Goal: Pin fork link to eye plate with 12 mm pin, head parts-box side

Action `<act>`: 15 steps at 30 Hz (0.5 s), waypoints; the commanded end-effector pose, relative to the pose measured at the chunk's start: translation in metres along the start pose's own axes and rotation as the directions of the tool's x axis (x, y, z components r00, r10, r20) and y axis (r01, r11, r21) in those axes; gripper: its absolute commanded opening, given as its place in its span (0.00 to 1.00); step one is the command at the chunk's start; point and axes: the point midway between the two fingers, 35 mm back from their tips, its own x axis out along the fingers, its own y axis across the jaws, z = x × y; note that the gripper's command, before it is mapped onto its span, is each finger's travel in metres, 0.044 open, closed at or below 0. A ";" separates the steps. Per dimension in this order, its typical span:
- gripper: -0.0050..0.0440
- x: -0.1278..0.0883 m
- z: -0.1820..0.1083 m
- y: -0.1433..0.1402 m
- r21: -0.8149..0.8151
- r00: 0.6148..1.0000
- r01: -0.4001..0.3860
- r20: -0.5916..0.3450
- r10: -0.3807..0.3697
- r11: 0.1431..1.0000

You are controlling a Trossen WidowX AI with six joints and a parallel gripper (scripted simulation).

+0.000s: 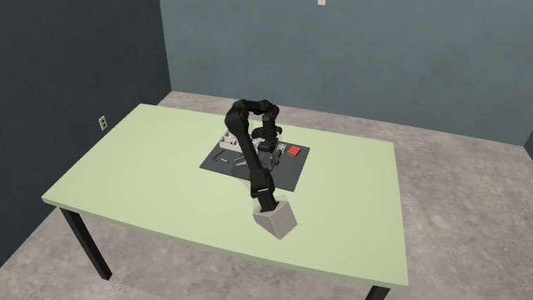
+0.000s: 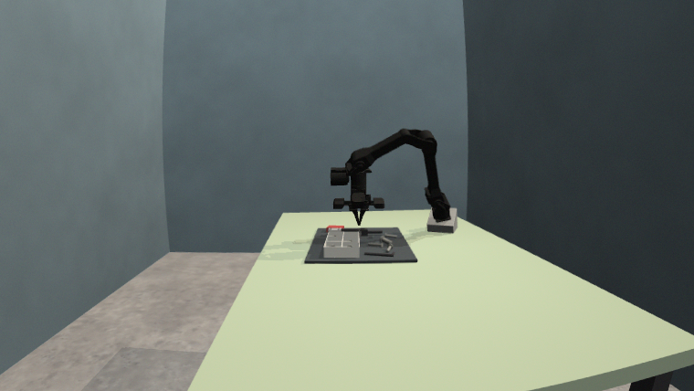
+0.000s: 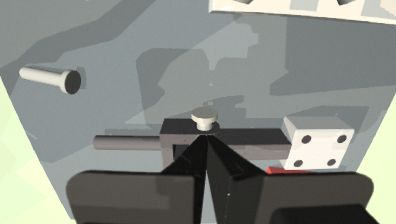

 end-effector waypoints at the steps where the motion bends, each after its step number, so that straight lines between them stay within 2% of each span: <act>1: 0.00 -0.015 0.005 -0.006 -0.020 0.999 0.048 0.008 -0.047 0.999; 15: 0.00 -0.014 0.005 -0.005 -0.021 0.999 0.045 0.023 -0.045 0.999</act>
